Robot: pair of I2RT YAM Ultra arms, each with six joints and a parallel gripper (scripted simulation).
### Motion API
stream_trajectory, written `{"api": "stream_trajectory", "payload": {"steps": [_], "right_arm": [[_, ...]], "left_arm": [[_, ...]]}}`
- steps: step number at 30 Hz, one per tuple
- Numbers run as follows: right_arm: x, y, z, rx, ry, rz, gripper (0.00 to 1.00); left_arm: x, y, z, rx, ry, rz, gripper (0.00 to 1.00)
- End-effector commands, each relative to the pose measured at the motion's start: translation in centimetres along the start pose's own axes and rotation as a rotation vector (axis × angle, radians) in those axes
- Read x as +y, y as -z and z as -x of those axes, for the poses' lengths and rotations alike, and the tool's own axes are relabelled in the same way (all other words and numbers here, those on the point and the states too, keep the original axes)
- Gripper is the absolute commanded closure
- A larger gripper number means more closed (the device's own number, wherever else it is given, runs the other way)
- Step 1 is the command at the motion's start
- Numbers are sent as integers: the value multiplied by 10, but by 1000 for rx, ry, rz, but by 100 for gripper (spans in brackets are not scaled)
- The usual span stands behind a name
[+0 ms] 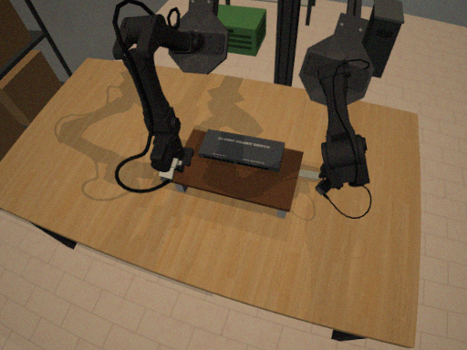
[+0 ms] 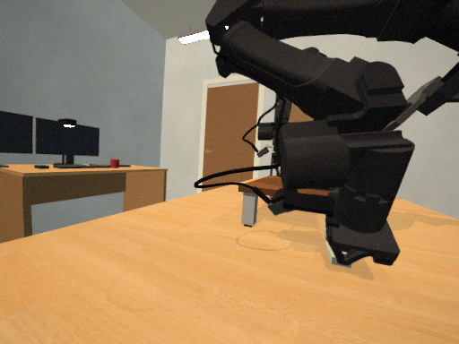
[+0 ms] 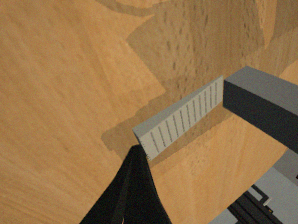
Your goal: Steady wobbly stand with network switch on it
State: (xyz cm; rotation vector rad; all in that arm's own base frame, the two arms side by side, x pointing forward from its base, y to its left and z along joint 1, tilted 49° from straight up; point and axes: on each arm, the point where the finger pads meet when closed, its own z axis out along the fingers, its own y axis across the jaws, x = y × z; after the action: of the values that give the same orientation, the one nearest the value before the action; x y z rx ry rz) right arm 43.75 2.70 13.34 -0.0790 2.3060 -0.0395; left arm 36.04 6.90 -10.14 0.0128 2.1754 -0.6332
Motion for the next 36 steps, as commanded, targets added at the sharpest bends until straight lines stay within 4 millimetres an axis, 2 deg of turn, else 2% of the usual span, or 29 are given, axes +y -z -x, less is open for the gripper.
{"api": "stream_trajectory", "payload": {"steps": [1,3,7,8,12,15,20,21,24,25,32,34,36], "right_arm": [[-4,-6,7,-20,-1,-4,100],[-4,-6,7,-20,-1,-4,100],[-4,-6,7,-20,-1,-4,100],[-4,-6,7,-20,-1,-4,100],[-4,-6,7,-20,-1,-4,100],[-4,-6,7,-20,-1,-4,100],[-4,-6,7,-20,-1,-4,100],[-4,-6,7,-20,-1,-4,100],[-4,-6,7,-20,-1,-4,100],[-4,-6,7,-20,-1,-4,100],[-4,-6,7,-20,-1,-4,100],[-4,-6,7,-20,-1,-4,100],[-4,-6,7,-20,-1,-4,100]], "left_arm": [[-8,2,-3,-2,9,-7,100],[-8,2,-8,8,18,2,100],[-6,0,-1,-5,3,0,100],[-10,2,-6,7,13,6,100],[-10,1,3,-10,-4,3,100],[-13,0,-4,2,11,-2,100],[-13,0,3,-9,-5,10,100],[-16,-1,-4,-2,9,-17,100],[-13,-3,-1,-5,3,-1,100],[-16,-2,-7,10,15,5,100],[-18,-2,3,-10,-5,4,100],[-18,-4,-2,0,6,6,100],[-22,-4,0,-6,2,-7,100]]}}
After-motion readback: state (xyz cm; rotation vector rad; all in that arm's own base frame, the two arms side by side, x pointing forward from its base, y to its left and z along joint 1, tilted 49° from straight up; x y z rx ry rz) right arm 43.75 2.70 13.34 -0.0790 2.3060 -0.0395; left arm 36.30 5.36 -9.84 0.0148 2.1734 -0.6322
